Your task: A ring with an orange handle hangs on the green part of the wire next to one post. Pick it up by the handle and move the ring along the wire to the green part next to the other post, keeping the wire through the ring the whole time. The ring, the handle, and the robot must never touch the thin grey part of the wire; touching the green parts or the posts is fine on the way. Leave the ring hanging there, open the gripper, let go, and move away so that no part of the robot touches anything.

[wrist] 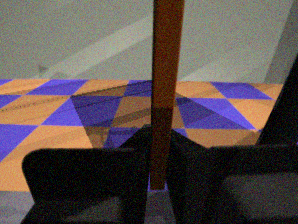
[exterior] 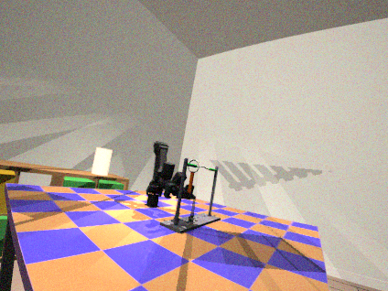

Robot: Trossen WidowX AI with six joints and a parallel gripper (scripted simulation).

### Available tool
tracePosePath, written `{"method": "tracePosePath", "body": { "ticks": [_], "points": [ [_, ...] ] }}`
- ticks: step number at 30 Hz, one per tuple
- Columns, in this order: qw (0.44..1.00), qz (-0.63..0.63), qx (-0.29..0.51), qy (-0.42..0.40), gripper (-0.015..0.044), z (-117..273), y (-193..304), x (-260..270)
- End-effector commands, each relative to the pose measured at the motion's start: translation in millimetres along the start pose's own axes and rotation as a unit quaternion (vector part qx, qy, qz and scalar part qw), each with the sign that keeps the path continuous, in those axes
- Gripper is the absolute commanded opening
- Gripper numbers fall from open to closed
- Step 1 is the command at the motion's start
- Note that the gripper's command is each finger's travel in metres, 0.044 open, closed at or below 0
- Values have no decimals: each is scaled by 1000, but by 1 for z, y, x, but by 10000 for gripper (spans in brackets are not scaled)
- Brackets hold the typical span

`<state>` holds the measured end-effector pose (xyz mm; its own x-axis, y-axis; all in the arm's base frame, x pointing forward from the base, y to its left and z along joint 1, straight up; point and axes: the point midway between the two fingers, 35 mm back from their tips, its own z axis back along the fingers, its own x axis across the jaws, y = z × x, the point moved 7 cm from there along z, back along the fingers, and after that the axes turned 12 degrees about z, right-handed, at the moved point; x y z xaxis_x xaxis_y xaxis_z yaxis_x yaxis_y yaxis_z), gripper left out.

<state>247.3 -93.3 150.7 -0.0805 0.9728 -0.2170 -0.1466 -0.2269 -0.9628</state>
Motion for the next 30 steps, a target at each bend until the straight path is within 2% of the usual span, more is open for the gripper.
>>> {"method": "tracePosePath", "body": {
  "ticks": [1, 30],
  "points": [
    [1000, 2, -2, -2, -150, 0, -1, 0],
    [1000, -2, 1, -5, -150, 0, -7, 24]
  ]
}}
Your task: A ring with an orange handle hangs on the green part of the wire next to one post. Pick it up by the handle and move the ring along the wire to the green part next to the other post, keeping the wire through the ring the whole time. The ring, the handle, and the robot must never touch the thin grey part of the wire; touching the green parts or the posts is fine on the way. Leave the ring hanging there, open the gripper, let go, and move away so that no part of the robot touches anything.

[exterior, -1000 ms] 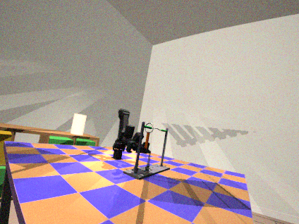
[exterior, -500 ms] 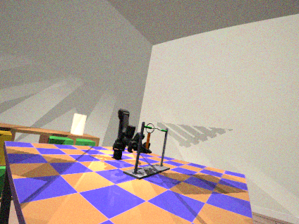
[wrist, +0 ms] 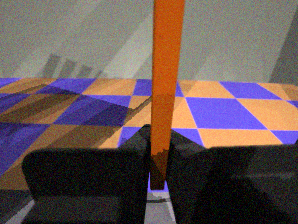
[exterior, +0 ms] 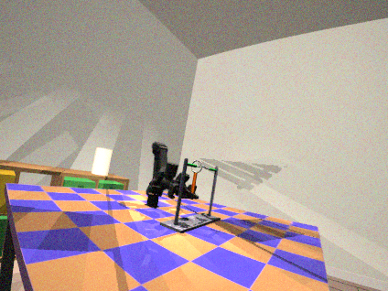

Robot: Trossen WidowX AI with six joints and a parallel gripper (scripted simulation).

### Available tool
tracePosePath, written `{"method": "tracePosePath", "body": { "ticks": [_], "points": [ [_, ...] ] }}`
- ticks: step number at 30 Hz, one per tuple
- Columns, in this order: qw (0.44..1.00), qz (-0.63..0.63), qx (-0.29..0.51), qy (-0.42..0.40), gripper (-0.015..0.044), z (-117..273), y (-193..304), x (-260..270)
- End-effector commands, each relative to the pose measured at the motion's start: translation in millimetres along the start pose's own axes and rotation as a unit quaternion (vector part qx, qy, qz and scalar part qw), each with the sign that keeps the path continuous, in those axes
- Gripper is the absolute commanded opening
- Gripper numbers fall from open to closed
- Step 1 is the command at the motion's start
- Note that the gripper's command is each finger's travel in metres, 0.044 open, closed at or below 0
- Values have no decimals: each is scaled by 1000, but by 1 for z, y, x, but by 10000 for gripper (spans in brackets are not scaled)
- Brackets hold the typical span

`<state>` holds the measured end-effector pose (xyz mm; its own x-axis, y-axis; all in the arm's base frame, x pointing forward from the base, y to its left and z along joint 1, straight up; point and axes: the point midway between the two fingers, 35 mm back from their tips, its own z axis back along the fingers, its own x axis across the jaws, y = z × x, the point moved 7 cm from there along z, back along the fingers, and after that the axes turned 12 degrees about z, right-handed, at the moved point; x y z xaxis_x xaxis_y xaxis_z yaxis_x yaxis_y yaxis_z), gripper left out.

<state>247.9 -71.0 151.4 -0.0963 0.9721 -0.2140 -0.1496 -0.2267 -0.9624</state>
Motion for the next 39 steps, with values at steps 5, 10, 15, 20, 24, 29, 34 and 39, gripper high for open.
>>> {"method": "tracePosePath", "body": {
  "ticks": [5, 10, 15, 20, 24, 29, 34, 39],
  "points": [
    [1000, -4, 0, 4, -150, 1, -2, 8],
    [1000, -9, 1, 5, -150, 1, -4, 14],
    [1000, -18, 1, 8, -150, 0, -6, 22],
    [999, -29, 2, 13, -150, 0, -7, 29],
    [999, -43, 3, 18, -150, 0, -10, 37],
    [998, -60, 5, 25, -150, -1, -12, 46],
    [997, -74, 6, 31, -150, -1, -16, 55],
    [996, -79, 6, 33, -150, -2, -19, 61]
  ]
}}
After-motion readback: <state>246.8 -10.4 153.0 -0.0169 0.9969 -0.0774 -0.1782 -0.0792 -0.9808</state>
